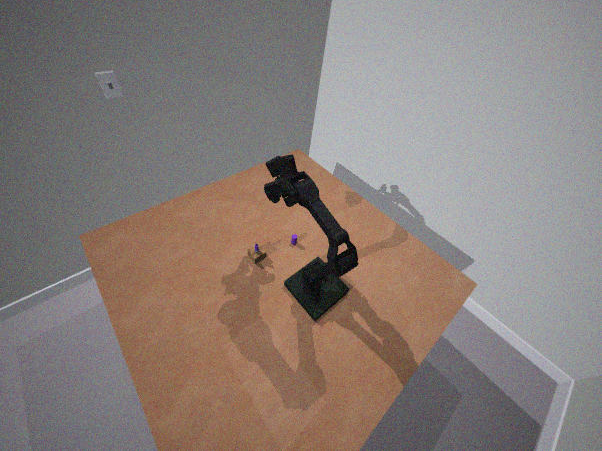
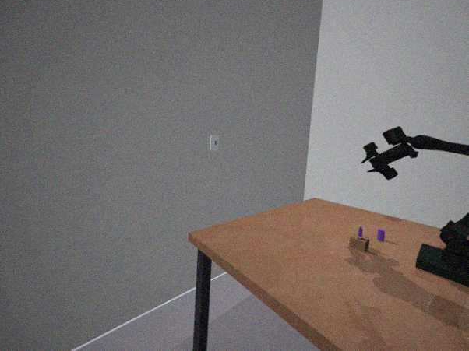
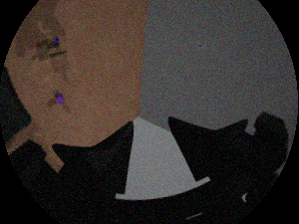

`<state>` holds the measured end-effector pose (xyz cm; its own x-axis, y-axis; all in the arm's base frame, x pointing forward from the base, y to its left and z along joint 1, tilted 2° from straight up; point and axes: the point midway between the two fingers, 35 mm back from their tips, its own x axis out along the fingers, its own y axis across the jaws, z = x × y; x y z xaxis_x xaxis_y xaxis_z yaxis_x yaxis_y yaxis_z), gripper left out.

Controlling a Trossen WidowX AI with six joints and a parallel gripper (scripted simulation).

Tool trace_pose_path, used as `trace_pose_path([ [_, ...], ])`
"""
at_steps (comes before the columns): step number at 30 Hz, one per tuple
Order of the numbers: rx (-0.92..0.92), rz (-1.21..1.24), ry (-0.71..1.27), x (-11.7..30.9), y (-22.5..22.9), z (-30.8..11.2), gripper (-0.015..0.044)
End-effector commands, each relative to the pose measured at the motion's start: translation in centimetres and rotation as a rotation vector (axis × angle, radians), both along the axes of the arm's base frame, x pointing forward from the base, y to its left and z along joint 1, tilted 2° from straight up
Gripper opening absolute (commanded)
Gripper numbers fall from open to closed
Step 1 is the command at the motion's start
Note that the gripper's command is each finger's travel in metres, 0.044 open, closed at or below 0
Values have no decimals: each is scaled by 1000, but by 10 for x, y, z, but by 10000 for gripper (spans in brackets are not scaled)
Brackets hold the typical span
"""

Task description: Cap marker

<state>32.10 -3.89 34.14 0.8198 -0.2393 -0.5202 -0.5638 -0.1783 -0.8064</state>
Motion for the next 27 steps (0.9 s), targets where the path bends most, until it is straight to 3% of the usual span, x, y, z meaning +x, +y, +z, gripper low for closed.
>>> trace_pose_path([
  [1, 30, -25, 206, 2, -17, -56, 235],
  [13, 349, -124, 923, -64, -52, -222, 235],
  [27, 377, -130, 960, -66, -51, -265, 235],
])
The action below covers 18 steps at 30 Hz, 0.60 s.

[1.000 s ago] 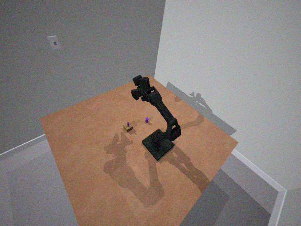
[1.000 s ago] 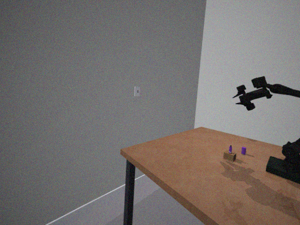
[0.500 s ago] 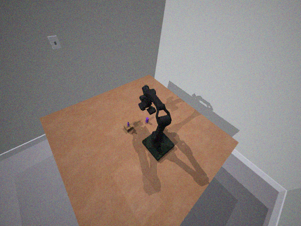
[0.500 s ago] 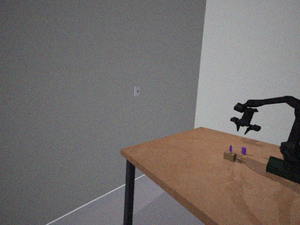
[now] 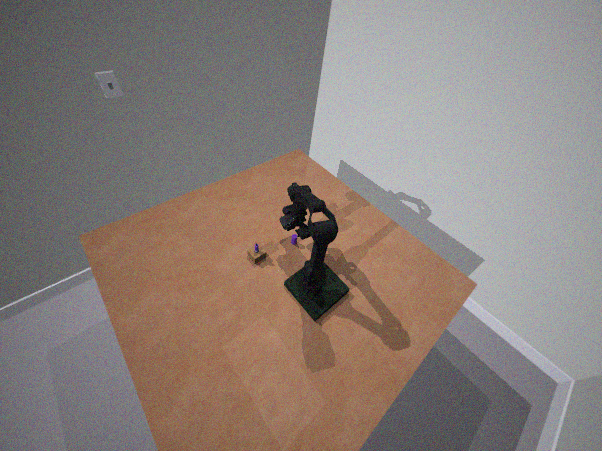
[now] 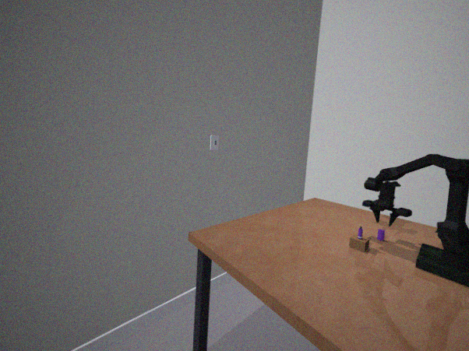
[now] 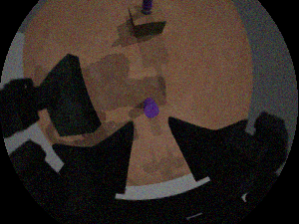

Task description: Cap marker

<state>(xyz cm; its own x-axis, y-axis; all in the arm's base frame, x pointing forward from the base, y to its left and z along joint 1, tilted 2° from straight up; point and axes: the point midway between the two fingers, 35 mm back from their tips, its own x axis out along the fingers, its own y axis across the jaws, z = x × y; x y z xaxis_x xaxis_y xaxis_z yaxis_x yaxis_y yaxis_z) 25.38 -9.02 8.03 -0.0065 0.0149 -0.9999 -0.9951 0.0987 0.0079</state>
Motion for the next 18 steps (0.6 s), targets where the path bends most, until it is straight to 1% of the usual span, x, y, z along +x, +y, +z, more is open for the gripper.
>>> trace_pose_path([
  [1, 2, -1, -7, 2, 1, -7, 235],
  [3, 2, -1, -7, 3, 1, -16, 235],
  [18, 2, -1, -7, 4, 1, -36, 235],
])
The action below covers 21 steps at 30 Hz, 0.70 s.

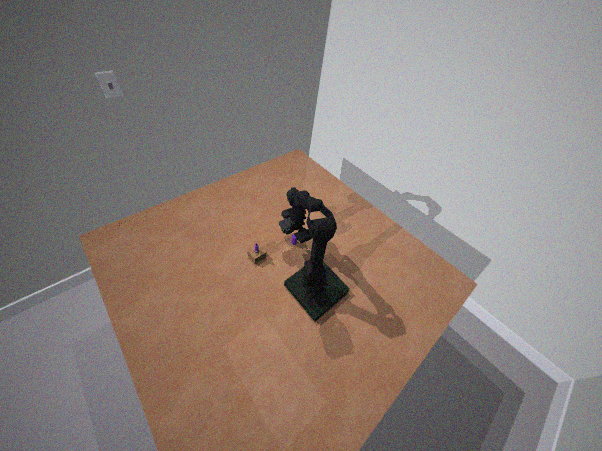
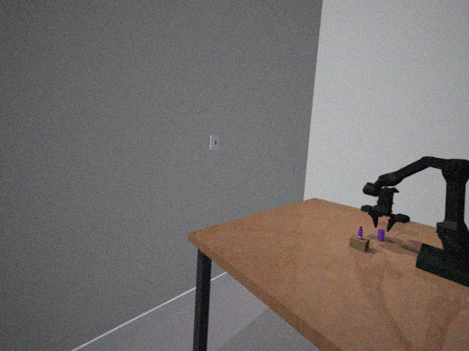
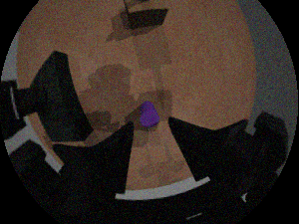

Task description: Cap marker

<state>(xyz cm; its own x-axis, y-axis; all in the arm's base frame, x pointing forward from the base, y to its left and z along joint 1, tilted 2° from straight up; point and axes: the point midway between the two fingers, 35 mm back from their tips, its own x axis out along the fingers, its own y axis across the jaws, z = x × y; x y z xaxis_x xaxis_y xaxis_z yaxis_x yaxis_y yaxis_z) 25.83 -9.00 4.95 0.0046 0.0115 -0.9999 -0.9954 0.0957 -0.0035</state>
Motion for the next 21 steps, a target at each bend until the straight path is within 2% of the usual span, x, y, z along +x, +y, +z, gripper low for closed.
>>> trace_pose_path([
  [1, 6, -4, 4, 0, 1, -7, 235],
  [21, 6, -4, 4, -1, 2, -39, 235],
])
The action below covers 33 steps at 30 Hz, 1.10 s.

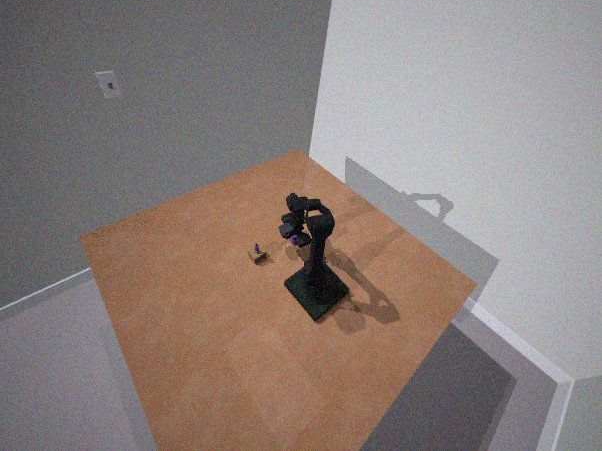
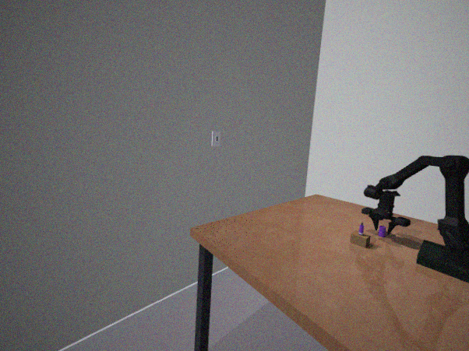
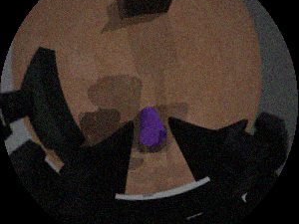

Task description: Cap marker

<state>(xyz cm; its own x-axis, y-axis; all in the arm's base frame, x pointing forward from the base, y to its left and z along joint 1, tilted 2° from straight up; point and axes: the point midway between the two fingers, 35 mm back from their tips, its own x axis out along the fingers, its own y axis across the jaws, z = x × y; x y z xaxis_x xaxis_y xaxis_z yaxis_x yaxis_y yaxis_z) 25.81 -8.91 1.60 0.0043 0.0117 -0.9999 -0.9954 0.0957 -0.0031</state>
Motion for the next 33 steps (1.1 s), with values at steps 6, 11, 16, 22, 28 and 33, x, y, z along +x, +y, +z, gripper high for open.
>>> trace_pose_path([
  [6, 6, -4, 4, -1, 1, -6, 130],
  [11, 6, -4, 4, -1, 1, -6, 97],
  [16, 6, -4, 4, -1, 1, -6, 44],
  [22, 6, -4, 4, 0, 0, 9, 0],
  [28, 5, -4, 4, 1, 0, 27, 0],
  [33, 5, -4, 4, 0, -1, 41, 0],
])
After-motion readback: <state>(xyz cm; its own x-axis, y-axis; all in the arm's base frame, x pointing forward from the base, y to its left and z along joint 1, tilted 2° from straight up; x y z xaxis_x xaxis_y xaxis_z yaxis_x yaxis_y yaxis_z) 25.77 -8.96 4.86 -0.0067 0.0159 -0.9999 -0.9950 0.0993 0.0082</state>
